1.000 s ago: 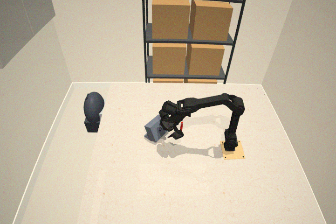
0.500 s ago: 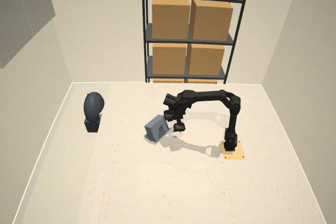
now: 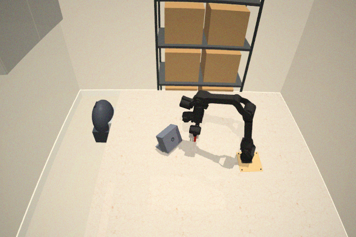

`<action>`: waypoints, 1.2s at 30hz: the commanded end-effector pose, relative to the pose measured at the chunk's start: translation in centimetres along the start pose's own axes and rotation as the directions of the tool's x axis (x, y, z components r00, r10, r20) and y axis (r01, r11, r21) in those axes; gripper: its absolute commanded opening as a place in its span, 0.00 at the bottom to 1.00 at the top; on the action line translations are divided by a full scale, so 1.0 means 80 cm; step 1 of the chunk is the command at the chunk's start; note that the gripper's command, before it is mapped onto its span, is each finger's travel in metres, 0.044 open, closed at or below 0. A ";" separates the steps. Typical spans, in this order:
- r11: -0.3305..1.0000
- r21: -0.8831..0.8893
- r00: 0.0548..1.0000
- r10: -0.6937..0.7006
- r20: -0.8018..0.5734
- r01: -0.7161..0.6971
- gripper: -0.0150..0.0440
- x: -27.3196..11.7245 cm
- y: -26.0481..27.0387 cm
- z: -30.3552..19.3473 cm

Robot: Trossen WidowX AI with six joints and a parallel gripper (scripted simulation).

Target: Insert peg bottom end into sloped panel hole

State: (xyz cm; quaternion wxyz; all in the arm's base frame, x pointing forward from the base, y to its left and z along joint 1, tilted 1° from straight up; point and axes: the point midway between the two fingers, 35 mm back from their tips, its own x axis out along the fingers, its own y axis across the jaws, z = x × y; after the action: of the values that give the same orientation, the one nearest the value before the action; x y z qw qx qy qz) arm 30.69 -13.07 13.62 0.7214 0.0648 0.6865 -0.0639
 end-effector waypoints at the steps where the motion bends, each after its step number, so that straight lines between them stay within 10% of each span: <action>1: 0.999 0.051 1.000 0.012 -0.021 -0.011 1.00 -0.002 -0.005 -0.003; 36: 0.999 0.051 1.000 0.012 -0.021 -0.011 1.00 0.058 -0.004 -0.002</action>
State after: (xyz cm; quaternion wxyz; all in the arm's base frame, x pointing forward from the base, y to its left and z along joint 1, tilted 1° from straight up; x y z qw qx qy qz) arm 30.88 -13.54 9.88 0.7161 0.0839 0.6886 -0.0774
